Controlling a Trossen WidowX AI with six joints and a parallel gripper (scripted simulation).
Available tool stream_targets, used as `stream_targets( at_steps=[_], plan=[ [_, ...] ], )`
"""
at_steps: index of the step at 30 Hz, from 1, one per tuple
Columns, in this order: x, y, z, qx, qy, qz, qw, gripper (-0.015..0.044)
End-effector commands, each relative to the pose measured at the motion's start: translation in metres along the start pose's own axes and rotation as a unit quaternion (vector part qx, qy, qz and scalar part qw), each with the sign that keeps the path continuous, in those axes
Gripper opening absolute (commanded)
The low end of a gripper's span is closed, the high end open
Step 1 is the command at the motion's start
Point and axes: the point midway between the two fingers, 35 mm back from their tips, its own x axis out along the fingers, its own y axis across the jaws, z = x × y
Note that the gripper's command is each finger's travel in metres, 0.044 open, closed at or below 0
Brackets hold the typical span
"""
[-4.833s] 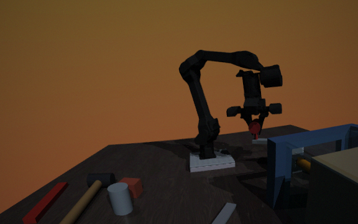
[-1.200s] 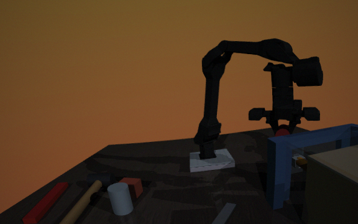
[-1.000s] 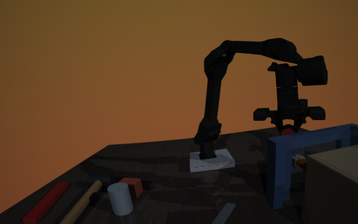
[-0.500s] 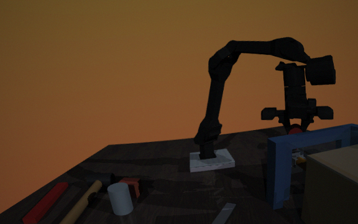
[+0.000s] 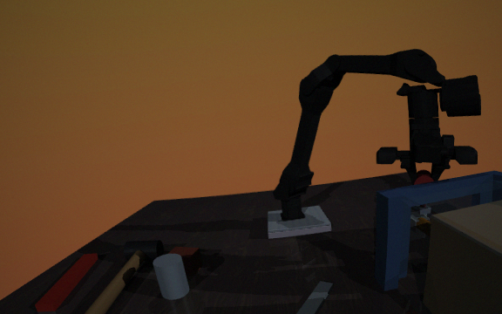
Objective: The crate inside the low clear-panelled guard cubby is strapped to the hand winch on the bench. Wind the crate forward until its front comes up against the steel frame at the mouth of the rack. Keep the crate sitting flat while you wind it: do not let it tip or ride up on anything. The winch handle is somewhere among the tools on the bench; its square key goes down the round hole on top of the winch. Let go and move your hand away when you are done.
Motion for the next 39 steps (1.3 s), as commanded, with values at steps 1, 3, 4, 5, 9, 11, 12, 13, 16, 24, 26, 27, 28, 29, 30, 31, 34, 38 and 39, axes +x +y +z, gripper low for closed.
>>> stream_targets(
  at_steps=[1,3,4,5,9,11,12,13,16,24,26,27,28,29,30,31,34,38,39],
  plan=[
    [0.0,0.017,-0.015,-0.011,0.009,0.019,1.0,0.0],
    [0.0,0.02,-0.017,-0.011,0.009,0.019,1.0,0.0],
    [-0.001,0.021,-0.019,-0.011,0.009,0.019,1.0,0.0],
    [-0.001,0.022,-0.02,-0.011,0.009,0.019,1.0,0.0],
    [-0.001,0.026,-0.024,-0.011,0.01,0.02,1.0,0.0],
    [-0.001,0.028,-0.027,-0.011,0.01,0.02,1.0,0.0],
    [-0.001,0.029,-0.028,-0.011,0.01,0.02,1.0,0.0],
    [-0.001,0.029,-0.029,-0.011,0.01,0.02,1.0,0.0],
    [-0.001,0.032,-0.033,-0.011,0.01,0.02,1.0,0.0],
    [-0.002,0.038,-0.044,-0.011,0.01,0.02,1.0,0.0],
    [-0.002,0.039,-0.047,-0.011,0.01,0.02,1.0,0.0],
    [-0.002,0.04,-0.048,-0.011,0.011,0.02,1.0,0.0],
    [-0.002,0.041,-0.05,-0.011,0.011,0.02,1.0,0.0],
    [-0.002,0.041,-0.051,-0.011,0.011,0.02,1.0,0.0],
    [-0.002,0.042,-0.052,-0.011,0.011,0.02,1.0,0.0],
    [-0.002,0.042,-0.054,-0.011,0.011,0.02,1.0,0.0],
    [-0.003,0.044,-0.058,-0.011,0.011,0.02,1.0,0.0],
    [-0.003,0.045,-0.064,-0.011,0.011,0.02,1.0,0.0],
    [-0.003,0.046,-0.065,-0.011,0.011,0.02,1.0,0.0]
  ],
)
